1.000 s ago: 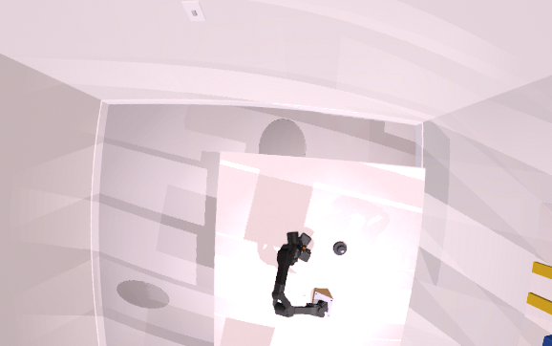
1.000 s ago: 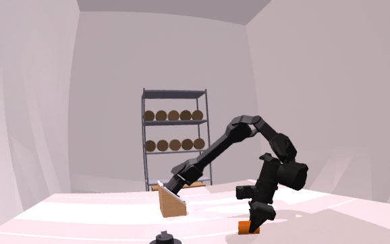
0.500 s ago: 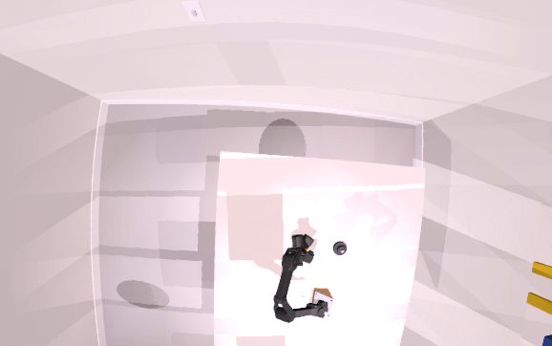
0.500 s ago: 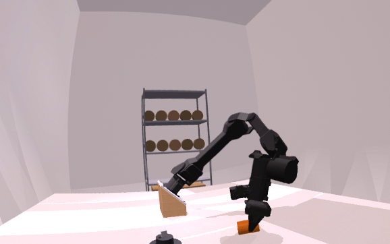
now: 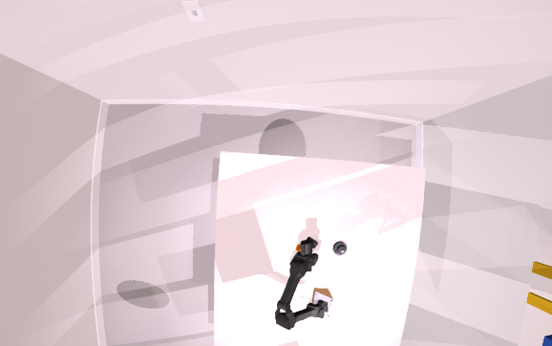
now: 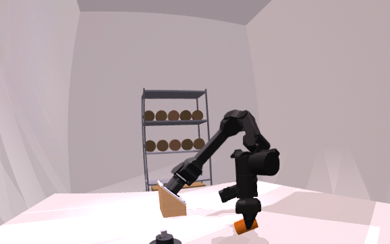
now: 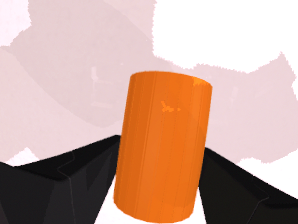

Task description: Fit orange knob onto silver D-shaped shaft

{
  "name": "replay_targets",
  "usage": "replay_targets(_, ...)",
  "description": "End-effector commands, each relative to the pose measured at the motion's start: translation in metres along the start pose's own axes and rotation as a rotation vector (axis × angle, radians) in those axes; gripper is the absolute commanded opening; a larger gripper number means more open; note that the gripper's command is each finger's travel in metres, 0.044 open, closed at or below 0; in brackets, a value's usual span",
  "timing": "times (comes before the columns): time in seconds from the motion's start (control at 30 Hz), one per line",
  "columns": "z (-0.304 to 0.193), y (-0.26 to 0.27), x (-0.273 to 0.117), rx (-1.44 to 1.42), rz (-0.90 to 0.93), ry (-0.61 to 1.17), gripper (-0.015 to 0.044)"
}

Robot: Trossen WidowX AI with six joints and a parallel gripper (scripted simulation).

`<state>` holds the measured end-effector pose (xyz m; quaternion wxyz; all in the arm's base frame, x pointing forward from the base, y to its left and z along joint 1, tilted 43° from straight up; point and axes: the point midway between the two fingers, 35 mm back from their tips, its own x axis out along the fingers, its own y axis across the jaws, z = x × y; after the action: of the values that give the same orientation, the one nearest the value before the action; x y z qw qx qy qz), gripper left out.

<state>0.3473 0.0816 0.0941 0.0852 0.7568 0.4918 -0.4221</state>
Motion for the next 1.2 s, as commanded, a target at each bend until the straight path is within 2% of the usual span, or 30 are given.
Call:
replay_targets(0.0,0.005,-0.001,-0.001,0.000,-0.003,0.059,0.0181)
replay_targets(1.17,0.035,-0.001,-0.005,0.006,-0.002,0.508,0.0181)
